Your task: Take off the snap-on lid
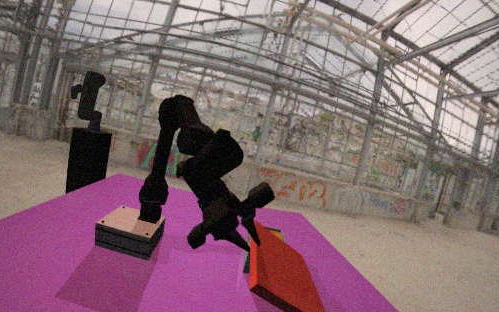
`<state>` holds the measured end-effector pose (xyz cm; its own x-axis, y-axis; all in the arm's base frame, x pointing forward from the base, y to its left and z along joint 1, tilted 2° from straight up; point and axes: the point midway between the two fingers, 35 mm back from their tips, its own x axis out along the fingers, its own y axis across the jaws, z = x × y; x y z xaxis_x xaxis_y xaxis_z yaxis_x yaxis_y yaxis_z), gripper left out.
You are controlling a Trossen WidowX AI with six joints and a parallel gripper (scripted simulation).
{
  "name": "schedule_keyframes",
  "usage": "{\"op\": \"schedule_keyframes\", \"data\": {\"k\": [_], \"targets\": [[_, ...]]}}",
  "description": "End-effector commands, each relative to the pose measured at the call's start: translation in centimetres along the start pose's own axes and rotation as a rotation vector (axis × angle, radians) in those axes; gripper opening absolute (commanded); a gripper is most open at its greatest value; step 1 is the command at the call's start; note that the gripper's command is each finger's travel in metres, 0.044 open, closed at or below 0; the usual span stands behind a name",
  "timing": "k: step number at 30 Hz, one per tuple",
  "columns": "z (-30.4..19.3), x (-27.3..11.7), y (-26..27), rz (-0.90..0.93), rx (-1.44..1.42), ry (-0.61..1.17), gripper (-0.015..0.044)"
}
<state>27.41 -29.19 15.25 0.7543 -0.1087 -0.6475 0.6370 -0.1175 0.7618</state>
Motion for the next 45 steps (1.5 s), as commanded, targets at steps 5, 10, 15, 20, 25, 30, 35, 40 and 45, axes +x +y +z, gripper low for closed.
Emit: {"op": "schedule_keyframes", "data": {"k": [5, 10, 15, 20, 25, 30, 35, 40, 45], "targets": [[-0.1, 0.4, -0.3, 0.01, -0.008, 0.006, 0.0], [-0.1, 0.7, -0.6, 0.01, -0.008, 0.006, 0.0], [-0.1, 0.9, -0.9, 0.01, -0.008, 0.006, 0.0], [-0.1, 1.2, -1.2, 0.01, -0.008, 0.006, 0.0], [-0.1, 1.5, -1.5, 0.01, -0.008, 0.006, 0.0], [-0.1, 1.7, -1.8, 0.01, -0.008, 0.006, 0.0], [-0.1, 2.0, -2.1, 0.01, -0.008, 0.006, 0.0], [-0.1, 2.2, -2.5, 0.01, -0.008, 0.006, 0.0], [-0.1, 2.5, -2.8, 0.01, -0.008, 0.006, 0.0]]}}
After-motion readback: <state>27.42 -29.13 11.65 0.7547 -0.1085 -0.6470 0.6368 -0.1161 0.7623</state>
